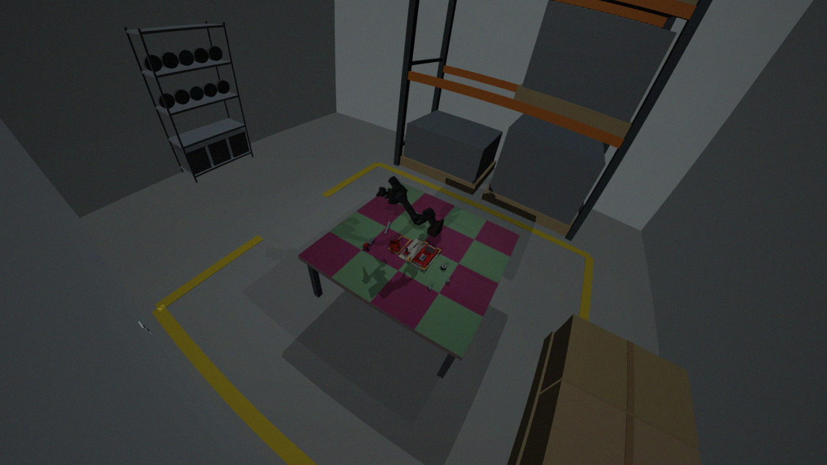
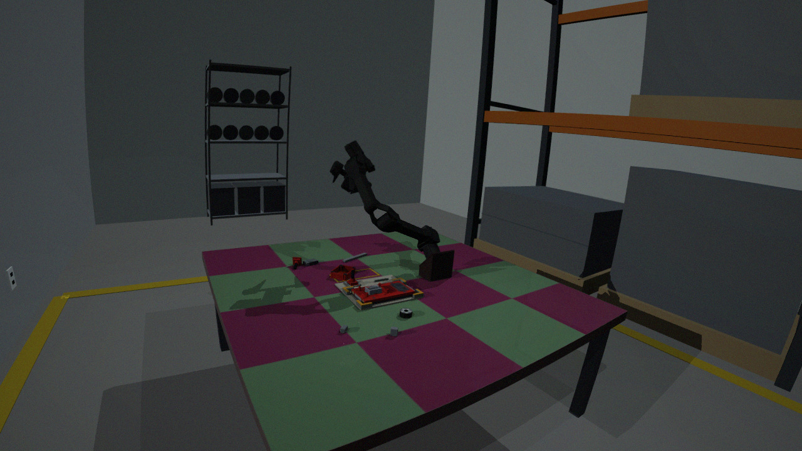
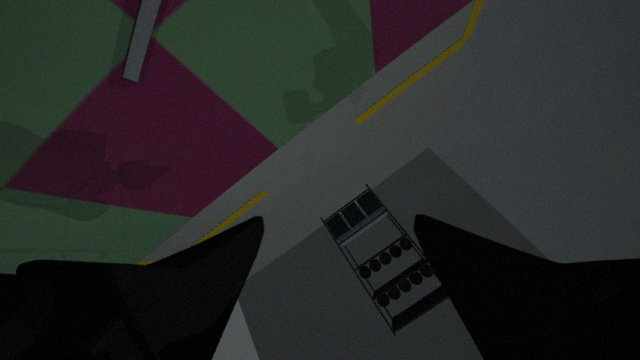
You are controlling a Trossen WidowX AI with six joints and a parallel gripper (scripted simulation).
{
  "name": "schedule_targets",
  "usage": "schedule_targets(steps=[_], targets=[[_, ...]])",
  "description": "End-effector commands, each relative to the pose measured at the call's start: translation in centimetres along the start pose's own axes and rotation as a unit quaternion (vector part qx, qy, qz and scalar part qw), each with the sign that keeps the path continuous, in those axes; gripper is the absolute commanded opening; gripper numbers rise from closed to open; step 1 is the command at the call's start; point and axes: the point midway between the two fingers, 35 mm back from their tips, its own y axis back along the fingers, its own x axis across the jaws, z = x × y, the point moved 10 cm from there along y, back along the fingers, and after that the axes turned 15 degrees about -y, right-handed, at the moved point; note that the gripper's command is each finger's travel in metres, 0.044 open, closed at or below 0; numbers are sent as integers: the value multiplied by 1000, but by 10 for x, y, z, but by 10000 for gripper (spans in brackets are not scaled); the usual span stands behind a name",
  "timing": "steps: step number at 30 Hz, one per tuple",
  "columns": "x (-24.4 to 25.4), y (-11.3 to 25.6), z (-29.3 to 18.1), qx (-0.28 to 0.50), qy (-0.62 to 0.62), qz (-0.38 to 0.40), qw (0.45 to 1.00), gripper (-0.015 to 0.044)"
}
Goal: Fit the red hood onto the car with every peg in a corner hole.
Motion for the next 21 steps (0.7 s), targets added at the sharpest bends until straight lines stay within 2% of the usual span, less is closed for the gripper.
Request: schedule_targets(steps=[1,10,15,21], targets=[[0,1,-2,0,-5,-1,1000,440],[26,28,-108,-42,-227,0,973,440],[55,10,-163,-85,-348,39,933,440],[85,-25,-202,-134,-452,105,876,440]])
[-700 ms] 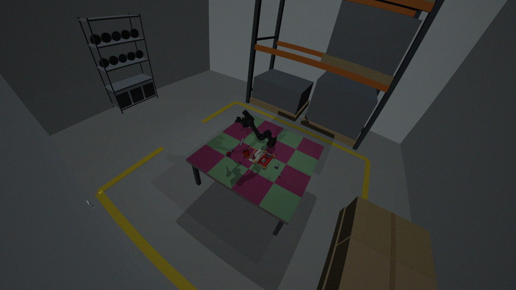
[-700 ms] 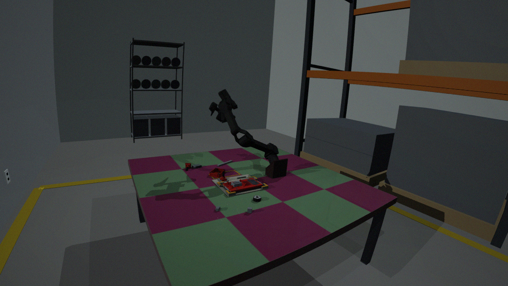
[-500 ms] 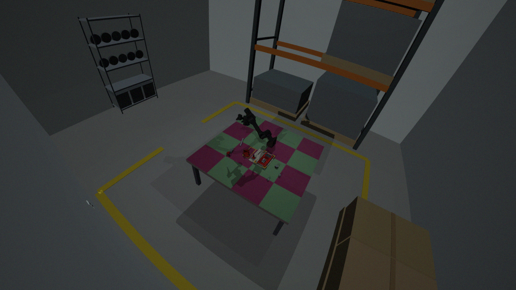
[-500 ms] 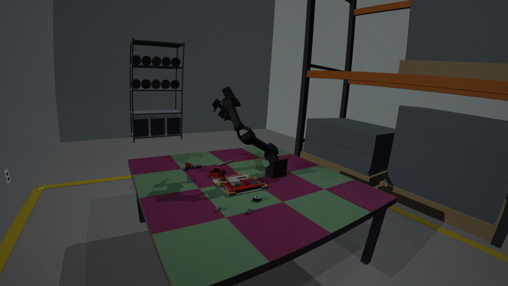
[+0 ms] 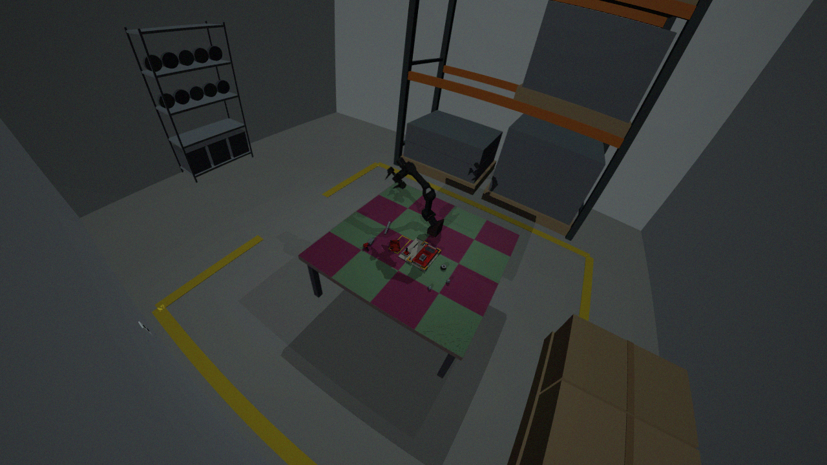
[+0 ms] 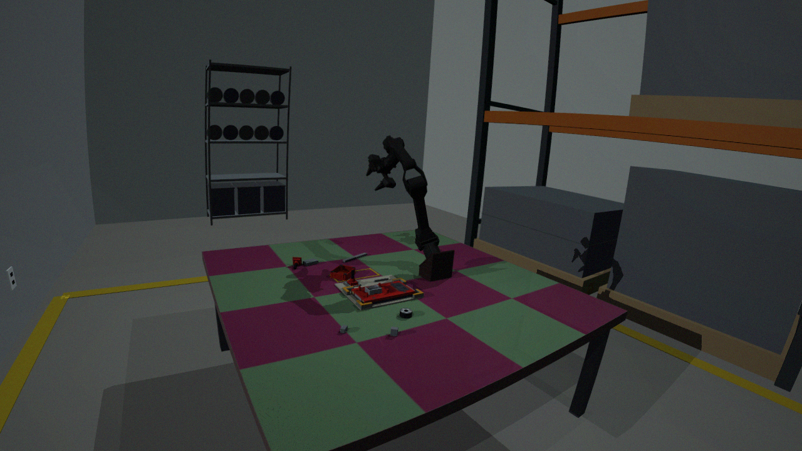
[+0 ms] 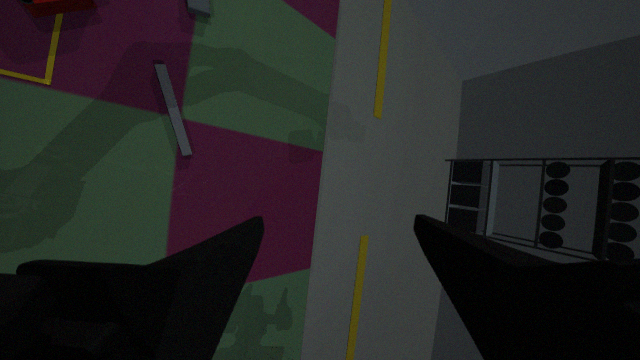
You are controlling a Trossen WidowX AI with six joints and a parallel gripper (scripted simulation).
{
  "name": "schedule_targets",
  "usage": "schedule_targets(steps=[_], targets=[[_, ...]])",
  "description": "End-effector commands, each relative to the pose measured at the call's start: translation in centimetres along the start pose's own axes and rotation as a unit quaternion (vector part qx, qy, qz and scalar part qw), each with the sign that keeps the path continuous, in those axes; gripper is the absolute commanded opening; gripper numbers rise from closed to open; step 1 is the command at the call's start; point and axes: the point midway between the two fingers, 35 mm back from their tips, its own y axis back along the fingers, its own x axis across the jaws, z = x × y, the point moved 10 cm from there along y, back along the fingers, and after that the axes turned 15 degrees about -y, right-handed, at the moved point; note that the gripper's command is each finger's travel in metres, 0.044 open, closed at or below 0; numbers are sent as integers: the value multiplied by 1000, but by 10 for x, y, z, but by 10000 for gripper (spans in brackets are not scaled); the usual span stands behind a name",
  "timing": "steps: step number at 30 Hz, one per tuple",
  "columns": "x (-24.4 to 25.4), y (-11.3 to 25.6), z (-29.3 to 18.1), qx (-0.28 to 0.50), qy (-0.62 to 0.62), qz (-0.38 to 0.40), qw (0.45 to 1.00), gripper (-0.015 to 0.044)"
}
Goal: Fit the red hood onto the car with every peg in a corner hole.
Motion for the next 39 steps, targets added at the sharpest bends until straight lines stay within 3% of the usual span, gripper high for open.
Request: schedule_targets(steps=[1,9,17,28,39], targets=[[-7,-22,-29,-13,-67,49,996,440],[-8,-85,-61,-30,-167,174,970,440],[15,-161,-51,-5,-200,309,930,440],[79,-230,28,53,-136,440,886,440],[161,-230,121,103,-29,478,872,440]])
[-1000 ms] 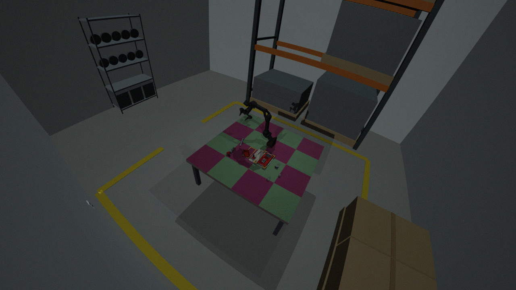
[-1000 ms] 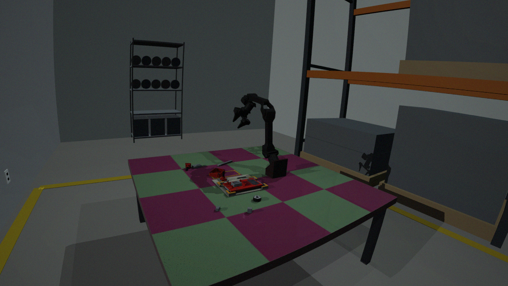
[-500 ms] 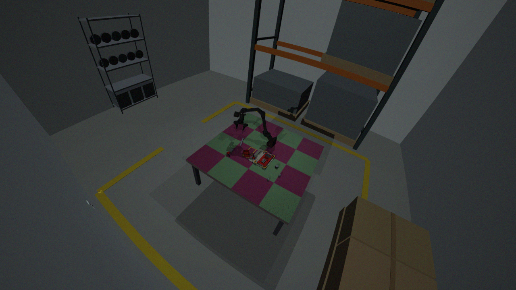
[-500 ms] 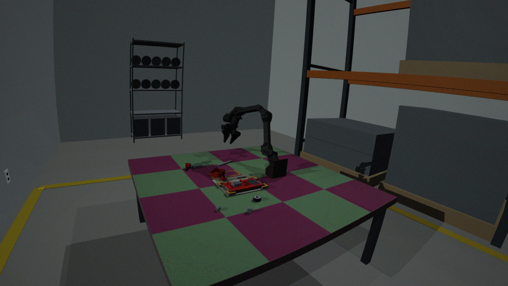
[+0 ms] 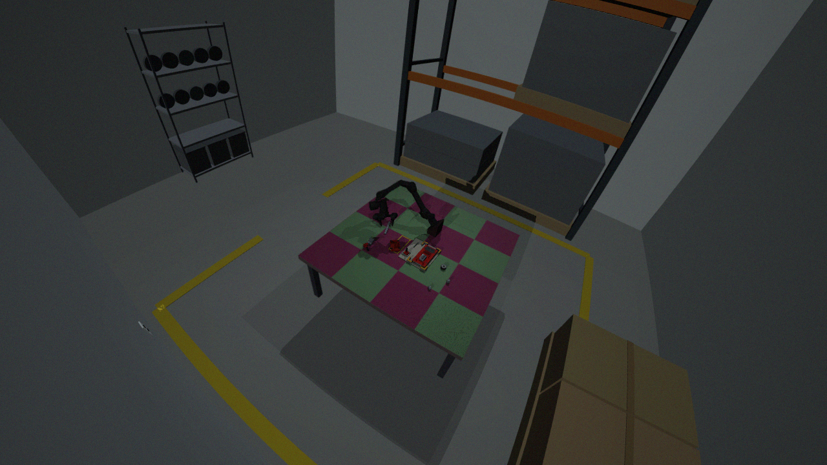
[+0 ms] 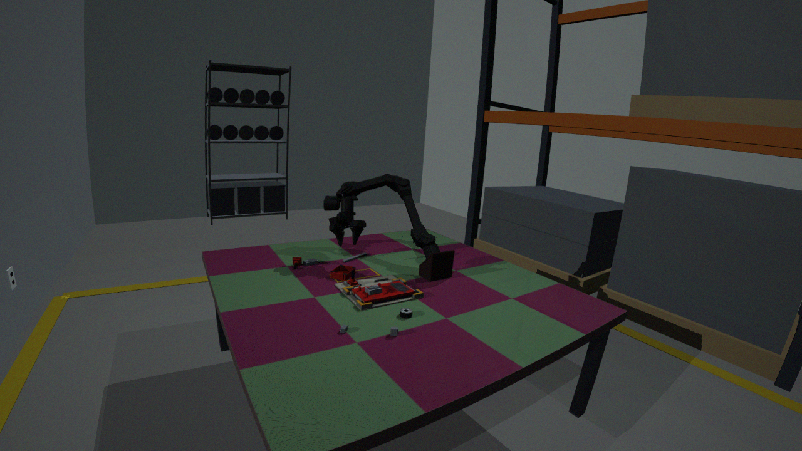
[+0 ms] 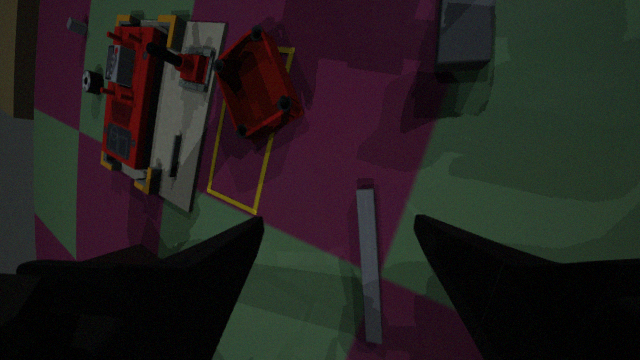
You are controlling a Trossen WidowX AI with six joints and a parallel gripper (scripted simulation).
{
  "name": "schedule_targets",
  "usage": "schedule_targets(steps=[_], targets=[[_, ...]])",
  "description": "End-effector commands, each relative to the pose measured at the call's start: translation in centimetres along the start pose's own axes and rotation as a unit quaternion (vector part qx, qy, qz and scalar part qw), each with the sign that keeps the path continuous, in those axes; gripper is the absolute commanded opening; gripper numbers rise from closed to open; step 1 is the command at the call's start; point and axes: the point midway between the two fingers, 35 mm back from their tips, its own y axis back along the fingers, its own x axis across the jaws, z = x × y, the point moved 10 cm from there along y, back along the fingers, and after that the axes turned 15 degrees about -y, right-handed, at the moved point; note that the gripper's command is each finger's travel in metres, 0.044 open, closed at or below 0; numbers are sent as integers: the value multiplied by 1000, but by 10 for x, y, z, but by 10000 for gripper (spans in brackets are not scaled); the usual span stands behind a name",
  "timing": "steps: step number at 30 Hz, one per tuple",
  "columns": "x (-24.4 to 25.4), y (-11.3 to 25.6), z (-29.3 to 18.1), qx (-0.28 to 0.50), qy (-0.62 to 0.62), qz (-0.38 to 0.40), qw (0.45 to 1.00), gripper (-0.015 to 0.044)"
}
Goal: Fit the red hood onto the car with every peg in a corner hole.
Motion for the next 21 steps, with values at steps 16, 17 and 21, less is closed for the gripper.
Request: schedule_targets(steps=[16,17,21], targets=[[177,-56,99,109,207,-156,960,440],[177,-56,99,109,207,-156,960,440],[177,-56,99,109,207,-156,960,440]])
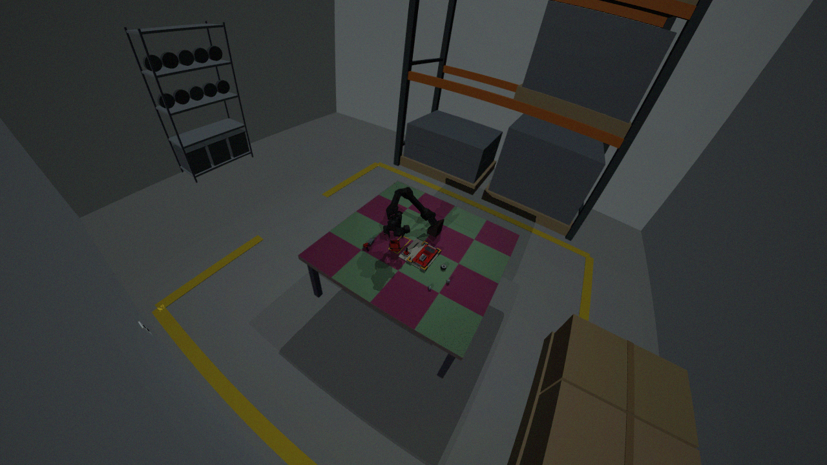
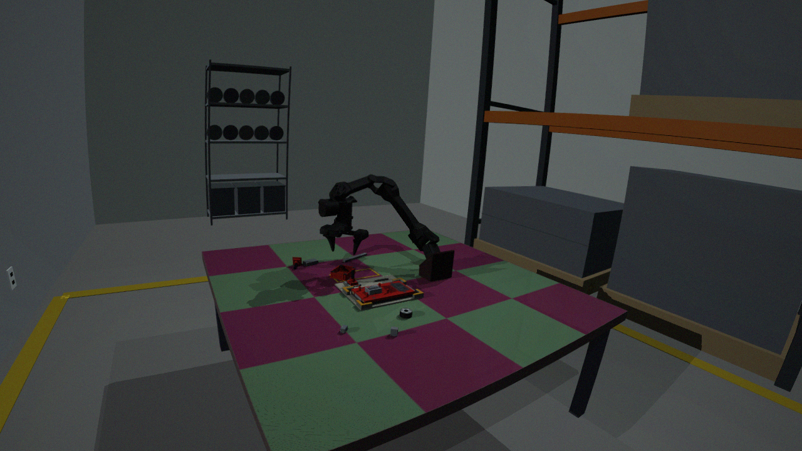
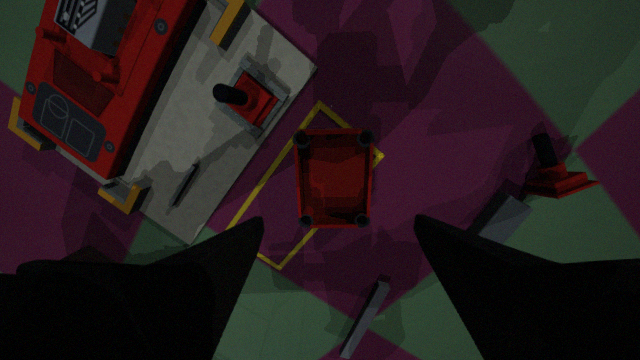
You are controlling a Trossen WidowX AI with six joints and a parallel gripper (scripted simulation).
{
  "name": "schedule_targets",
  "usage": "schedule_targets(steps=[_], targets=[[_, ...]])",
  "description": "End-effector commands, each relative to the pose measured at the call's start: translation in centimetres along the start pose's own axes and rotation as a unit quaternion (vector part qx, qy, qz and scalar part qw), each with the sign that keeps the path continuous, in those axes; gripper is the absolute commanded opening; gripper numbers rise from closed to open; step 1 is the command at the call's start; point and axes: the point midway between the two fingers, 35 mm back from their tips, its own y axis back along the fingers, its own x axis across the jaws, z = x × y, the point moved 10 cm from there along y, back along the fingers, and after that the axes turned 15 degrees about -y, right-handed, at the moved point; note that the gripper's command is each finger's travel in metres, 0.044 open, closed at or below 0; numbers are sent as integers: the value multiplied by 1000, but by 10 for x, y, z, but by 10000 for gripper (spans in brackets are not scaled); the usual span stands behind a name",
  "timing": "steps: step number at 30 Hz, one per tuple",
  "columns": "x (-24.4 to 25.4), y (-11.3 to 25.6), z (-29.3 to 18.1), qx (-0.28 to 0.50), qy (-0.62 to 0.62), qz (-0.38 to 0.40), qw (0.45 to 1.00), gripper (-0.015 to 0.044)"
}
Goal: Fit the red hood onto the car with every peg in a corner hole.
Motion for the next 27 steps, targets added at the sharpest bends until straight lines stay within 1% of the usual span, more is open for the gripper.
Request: schedule_targets(steps=[1,27], targets=[[1,-1,1,3,-1,-5,1000,440],[1,-22,2,3,-1,-5,1000,440]])
